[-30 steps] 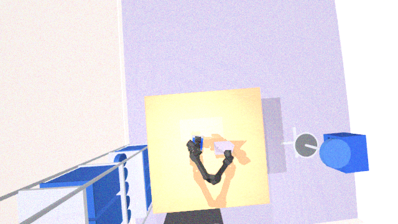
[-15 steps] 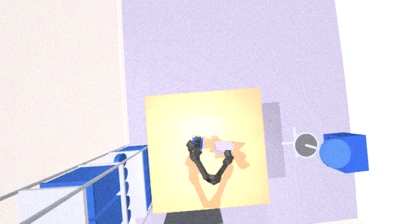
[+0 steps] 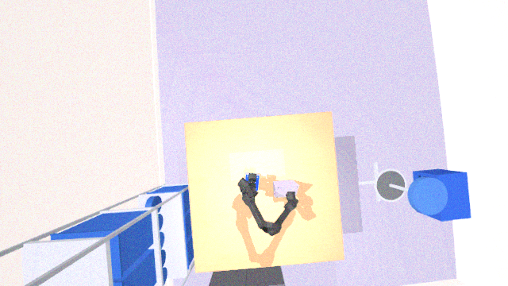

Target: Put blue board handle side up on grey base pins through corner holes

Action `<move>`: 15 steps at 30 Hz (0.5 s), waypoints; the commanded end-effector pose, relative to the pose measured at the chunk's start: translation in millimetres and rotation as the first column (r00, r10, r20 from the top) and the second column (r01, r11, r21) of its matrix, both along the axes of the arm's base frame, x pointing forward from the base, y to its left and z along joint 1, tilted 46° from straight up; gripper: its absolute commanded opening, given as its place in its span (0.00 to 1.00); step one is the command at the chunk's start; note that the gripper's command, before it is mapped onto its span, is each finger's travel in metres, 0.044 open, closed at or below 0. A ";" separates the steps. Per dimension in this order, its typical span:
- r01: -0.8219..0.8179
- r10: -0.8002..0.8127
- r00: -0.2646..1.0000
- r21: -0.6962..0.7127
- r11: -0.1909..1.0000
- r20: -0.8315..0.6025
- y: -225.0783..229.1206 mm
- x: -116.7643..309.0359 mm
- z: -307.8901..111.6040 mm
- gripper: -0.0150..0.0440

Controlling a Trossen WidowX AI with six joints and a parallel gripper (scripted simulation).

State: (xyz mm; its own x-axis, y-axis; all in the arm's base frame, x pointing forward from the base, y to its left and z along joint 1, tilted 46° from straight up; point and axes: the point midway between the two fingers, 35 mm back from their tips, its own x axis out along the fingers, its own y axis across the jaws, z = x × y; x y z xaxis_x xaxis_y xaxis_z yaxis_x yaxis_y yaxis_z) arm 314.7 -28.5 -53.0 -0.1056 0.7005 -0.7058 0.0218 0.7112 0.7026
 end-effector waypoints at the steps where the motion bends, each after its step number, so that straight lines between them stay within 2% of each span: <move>1: 0.002 -0.002 1.000 0.004 1.000 -0.001 4.5 -0.2 -2.8 0.25; 15: -0.001 0.001 1.000 0.000 1.000 0.001 9.5 -1.1 -8.6 0.25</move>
State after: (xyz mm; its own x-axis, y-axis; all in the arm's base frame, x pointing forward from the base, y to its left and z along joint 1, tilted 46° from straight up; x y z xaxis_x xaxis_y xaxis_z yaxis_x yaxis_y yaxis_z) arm 312.9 -18.0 -62.3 -0.1078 0.7011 -0.7049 0.0214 0.7105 0.7034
